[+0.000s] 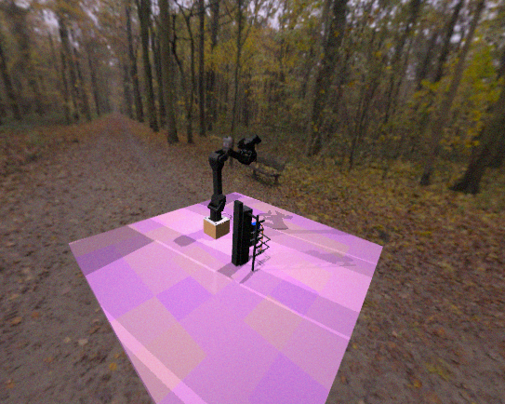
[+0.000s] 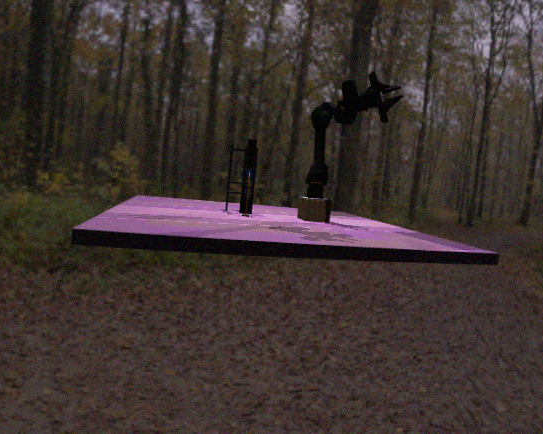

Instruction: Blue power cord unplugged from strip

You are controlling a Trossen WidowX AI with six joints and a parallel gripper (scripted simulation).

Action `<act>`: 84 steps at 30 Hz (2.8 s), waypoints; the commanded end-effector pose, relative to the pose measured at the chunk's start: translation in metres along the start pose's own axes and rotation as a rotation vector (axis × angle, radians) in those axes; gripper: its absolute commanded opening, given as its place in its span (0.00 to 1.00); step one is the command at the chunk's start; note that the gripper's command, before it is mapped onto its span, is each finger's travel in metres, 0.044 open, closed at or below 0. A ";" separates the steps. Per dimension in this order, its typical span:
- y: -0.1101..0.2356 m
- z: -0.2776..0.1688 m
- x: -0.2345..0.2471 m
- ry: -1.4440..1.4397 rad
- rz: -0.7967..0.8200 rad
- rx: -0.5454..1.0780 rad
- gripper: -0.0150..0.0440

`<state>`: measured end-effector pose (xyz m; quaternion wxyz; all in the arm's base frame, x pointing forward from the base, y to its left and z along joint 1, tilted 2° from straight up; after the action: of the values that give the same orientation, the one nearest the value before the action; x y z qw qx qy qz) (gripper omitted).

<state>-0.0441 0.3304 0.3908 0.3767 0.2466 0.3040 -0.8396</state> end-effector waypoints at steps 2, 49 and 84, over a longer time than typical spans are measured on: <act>0.030 -0.026 -0.030 -0.036 -0.129 0.198 0.53; 0.478 0.037 0.022 -1.240 -0.592 2.109 0.53; 0.493 0.065 0.045 -1.242 -0.590 2.112 0.53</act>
<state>0.3037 0.0029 0.2478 -0.1272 -0.0866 -0.6982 -0.6991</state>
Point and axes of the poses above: the point midway between the two fingers, 35 mm back from their tips, its own y axis back along the fingers, its own x axis across the jaws, z = x × y, the point moved 10 cm from there along y, back along the fingers, and after that the axes turned 7 degrees about -y, right-handed, at the moved point
